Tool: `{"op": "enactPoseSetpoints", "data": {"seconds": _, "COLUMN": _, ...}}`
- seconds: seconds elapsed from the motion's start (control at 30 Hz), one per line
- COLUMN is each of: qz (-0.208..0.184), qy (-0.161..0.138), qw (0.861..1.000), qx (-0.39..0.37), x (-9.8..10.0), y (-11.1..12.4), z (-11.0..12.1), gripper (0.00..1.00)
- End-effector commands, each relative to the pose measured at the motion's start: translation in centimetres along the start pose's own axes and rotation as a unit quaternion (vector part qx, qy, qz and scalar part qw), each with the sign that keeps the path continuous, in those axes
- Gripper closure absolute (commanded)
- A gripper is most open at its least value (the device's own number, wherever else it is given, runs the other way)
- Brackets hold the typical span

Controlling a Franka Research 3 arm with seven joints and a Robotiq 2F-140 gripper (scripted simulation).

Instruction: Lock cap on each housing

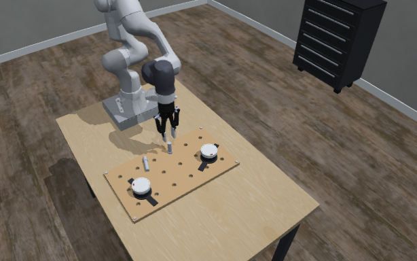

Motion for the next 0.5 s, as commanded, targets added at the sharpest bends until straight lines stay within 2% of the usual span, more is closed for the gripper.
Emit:
{"op": "enactPoseSetpoints", "data": {"seconds": 0.0, "qz": -0.002, "qy": -0.001, "qw": 1.000, "qx": 0.000, "x": -0.3, "y": 0.1, "z": 0.0, "gripper": 0.64}}
{"op": "enactPoseSetpoints", "data": {"seconds": 0.47, "qz": -0.002, "qy": -0.001, "qw": 1.000, "qx": 0.000, "x": -2.4, "y": 0.0, "z": 0.0, "gripper": 0.64}}
Point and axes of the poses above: the point where the finger pads meet when closed, its own x axis back along the fingers, its own z axis across the jaws, y = z × x, the point moved 9 cm from there along x, back along the fingers, and after that the axes turned 6 degrees about -x, right-handed, at the moved point
